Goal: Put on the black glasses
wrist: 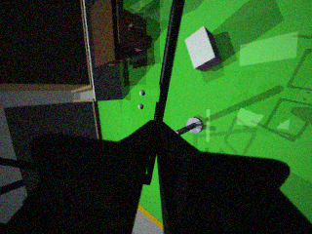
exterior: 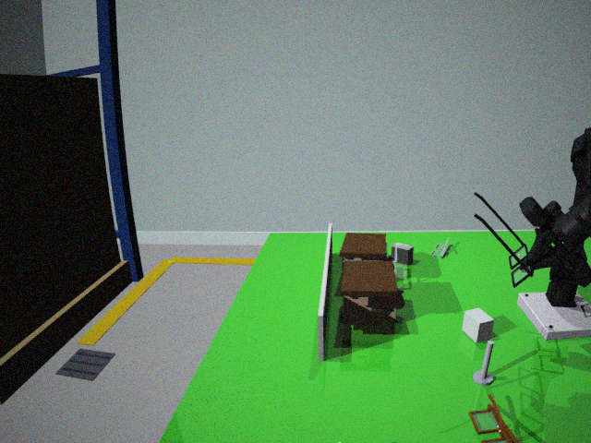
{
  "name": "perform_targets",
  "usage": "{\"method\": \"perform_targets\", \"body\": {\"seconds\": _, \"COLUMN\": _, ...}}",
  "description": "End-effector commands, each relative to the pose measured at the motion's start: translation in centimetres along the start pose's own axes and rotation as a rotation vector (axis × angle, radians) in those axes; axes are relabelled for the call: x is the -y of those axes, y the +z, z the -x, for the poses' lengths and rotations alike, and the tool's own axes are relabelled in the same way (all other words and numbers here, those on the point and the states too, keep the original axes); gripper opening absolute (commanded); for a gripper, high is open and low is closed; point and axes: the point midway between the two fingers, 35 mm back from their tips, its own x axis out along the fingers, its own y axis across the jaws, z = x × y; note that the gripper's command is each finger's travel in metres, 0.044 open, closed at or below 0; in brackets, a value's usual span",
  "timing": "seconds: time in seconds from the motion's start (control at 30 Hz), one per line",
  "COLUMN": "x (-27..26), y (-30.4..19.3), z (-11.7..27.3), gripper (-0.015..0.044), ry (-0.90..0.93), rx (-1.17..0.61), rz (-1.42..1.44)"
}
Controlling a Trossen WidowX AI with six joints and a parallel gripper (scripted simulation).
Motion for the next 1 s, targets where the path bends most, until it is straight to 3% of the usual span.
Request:
{"method": "perform_targets", "body": {"seconds": 0.0, "x": -0.1, "y": 0.6, "z": -0.9, "gripper": 0.0000, "ry": -0.036, "rx": 0.027, "rz": 0.026}}
{"method": "perform_targets", "body": {"seconds": 0.97, "x": -1.5, "y": 8.0, "z": -8.6, "gripper": 0.0000, "ry": -0.455, "rx": 0.115, "rz": 0.212}}
